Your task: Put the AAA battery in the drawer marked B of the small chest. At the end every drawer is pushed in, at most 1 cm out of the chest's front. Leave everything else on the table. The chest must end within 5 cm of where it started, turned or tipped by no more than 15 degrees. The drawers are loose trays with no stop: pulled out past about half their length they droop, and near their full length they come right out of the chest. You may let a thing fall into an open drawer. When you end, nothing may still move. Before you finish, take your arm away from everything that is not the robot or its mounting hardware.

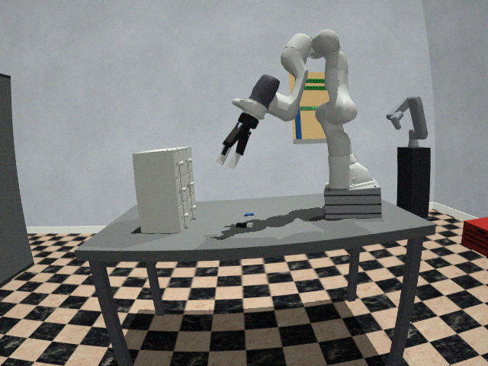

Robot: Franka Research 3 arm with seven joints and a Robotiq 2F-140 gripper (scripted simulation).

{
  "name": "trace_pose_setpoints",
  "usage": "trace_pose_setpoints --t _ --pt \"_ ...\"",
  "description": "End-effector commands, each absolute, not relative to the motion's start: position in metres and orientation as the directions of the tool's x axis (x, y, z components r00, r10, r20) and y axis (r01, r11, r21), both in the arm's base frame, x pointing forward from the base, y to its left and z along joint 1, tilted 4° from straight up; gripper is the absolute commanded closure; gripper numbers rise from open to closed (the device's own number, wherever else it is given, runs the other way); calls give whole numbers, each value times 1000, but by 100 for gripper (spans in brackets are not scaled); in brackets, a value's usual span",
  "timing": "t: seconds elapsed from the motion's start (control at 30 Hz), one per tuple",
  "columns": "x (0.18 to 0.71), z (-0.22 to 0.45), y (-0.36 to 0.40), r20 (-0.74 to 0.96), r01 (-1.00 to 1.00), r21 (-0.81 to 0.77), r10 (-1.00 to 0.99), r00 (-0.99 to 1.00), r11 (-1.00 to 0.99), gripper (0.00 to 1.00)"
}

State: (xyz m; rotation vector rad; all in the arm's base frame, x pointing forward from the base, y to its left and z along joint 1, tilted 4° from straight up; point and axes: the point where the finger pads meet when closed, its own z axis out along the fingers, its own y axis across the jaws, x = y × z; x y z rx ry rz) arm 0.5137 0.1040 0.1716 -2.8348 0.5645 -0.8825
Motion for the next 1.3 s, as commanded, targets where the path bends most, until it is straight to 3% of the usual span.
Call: trace_pose_setpoints --t 0.0,0.53,0.9,1.27 --pt "515 170 93 322 -273 -99 -290 901 -957 0" --pt "515 170 93 194 -288 -40 -290 937 -957 0" --pt "515 170 93 69 -192 16 -191 979 -981 0" --pt "515 170 93 68 -192 16 -190 979 -981 0"
